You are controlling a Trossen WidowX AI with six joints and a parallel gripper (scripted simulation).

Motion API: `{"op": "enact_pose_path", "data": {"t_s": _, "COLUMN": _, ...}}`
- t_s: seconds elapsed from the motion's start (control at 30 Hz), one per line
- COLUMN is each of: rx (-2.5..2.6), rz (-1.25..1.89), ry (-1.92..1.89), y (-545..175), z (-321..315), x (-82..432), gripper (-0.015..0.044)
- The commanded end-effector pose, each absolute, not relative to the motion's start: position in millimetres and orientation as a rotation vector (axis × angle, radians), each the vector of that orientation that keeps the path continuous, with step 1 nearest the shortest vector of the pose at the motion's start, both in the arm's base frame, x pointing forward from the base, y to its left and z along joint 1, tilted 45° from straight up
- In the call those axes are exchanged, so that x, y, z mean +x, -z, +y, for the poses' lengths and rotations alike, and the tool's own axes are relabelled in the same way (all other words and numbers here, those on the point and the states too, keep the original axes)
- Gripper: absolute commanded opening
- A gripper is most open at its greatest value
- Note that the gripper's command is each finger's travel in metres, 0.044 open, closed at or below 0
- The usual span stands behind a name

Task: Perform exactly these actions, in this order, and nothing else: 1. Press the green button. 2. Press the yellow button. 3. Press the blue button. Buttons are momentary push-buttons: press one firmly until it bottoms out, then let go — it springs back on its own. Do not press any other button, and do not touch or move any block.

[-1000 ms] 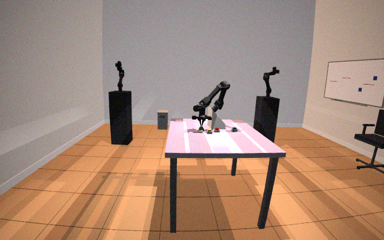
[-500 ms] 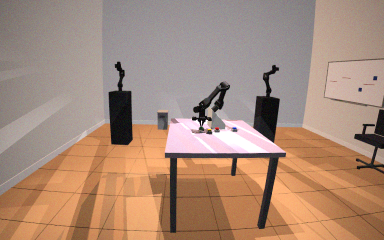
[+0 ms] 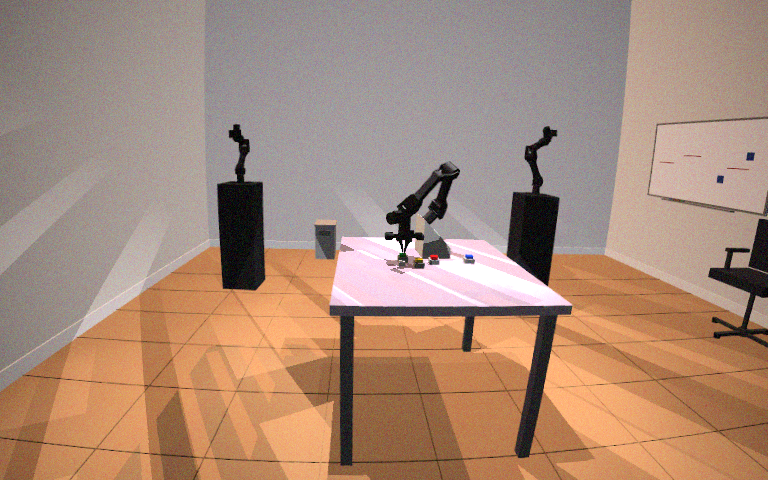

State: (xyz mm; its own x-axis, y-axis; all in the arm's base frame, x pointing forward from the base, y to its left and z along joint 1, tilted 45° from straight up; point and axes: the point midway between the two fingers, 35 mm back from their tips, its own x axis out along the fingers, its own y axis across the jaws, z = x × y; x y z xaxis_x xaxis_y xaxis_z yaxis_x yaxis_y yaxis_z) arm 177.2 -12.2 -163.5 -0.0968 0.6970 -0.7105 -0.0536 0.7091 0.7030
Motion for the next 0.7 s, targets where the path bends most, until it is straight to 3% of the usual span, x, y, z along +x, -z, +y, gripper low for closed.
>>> {"op": "enact_pose_path", "data": {"t_s": 0.0, "rx": 0.528, "rz": 1.537, "ry": -0.671, "y": 149, "z": -31, "x": 184, "gripper": 0.002}}
{"op": "enact_pose_path", "data": {"t_s": 0.5, "rx": 0.525, "rz": 1.538, "ry": -0.668, "y": 104, "z": -74, "x": 191, "gripper": 0.002}}
{"op": "enact_pose_path", "data": {"t_s": 0.67, "rx": 0.522, "rz": 1.535, "ry": -0.662, "y": 77, "z": -43, "x": 247, "gripper": 0.002}}
